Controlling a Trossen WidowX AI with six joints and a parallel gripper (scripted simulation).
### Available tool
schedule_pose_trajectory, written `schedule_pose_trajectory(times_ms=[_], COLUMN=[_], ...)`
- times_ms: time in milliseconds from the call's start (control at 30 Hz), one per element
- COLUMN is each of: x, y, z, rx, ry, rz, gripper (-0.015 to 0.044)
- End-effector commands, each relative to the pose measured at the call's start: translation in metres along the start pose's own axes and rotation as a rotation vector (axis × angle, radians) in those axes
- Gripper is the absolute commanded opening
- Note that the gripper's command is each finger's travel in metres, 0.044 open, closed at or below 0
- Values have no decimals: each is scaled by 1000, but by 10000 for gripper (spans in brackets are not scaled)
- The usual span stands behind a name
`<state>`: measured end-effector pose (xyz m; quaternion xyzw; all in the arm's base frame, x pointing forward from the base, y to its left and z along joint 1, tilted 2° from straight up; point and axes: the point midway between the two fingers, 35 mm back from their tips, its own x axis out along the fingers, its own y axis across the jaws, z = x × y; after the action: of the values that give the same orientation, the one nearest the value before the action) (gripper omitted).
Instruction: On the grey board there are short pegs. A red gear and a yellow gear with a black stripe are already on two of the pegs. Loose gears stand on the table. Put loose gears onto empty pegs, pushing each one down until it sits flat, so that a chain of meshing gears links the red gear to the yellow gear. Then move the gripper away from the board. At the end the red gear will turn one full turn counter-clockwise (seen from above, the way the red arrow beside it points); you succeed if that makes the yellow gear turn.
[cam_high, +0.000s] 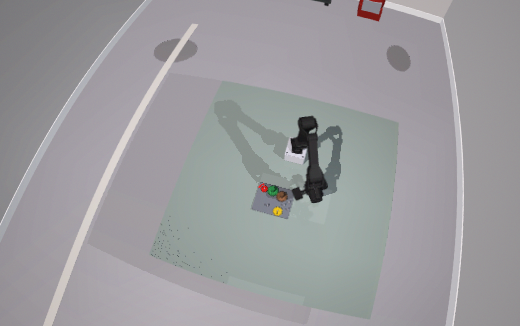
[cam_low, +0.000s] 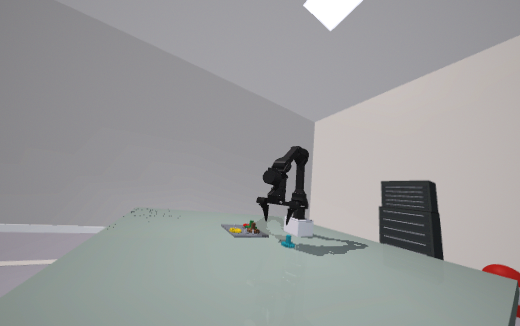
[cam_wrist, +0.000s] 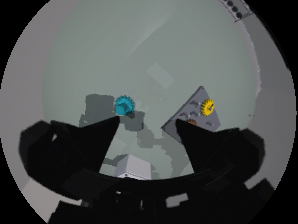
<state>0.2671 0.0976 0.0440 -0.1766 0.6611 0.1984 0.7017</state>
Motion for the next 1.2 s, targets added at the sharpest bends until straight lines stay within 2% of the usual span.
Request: schedule_pose_trajectory(times_ms=[0,400,600,1167], x=[0,0,22,44], y=[60,60,60,60], z=[1,0,0,0], rx=[347,347,347,347], ry=[3,3,3,3], rz=[0,0,0,0], gripper=[440,440,440,440])
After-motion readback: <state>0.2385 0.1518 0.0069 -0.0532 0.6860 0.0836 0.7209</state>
